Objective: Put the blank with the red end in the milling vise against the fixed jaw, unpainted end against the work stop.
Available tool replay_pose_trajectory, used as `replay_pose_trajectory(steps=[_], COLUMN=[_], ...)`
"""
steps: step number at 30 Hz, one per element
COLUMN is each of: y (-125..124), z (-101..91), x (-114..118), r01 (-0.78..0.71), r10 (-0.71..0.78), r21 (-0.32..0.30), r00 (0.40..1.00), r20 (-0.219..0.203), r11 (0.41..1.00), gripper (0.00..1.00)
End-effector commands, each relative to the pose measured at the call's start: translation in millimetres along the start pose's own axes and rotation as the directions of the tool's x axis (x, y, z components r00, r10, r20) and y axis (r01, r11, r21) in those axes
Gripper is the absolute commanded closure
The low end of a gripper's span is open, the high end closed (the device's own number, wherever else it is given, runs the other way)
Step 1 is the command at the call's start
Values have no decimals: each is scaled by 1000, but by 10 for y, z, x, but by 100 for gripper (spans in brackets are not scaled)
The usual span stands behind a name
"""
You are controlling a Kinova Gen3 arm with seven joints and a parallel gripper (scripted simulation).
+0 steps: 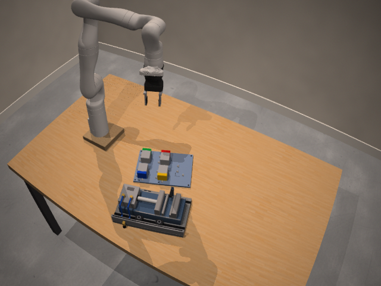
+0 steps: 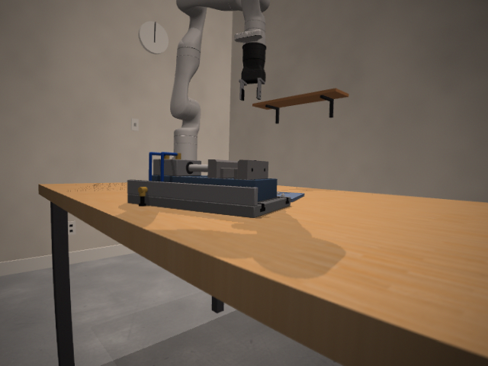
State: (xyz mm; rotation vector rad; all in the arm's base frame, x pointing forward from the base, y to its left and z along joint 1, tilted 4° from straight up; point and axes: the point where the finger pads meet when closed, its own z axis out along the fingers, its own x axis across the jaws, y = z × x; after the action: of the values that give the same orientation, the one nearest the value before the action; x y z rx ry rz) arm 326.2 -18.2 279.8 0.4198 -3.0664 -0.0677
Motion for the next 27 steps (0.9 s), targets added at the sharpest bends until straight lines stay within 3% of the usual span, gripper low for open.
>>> replay_pose_trajectory(steps=[1, 27], y=[-15, -112], z=[-7, -10], x=[-5, -21], r01=[-1, 2], r10=[1, -2], r21=[0, 1], r00=[1000, 1000], r20=[2, 4], r11=[1000, 1000], gripper=[0, 0])
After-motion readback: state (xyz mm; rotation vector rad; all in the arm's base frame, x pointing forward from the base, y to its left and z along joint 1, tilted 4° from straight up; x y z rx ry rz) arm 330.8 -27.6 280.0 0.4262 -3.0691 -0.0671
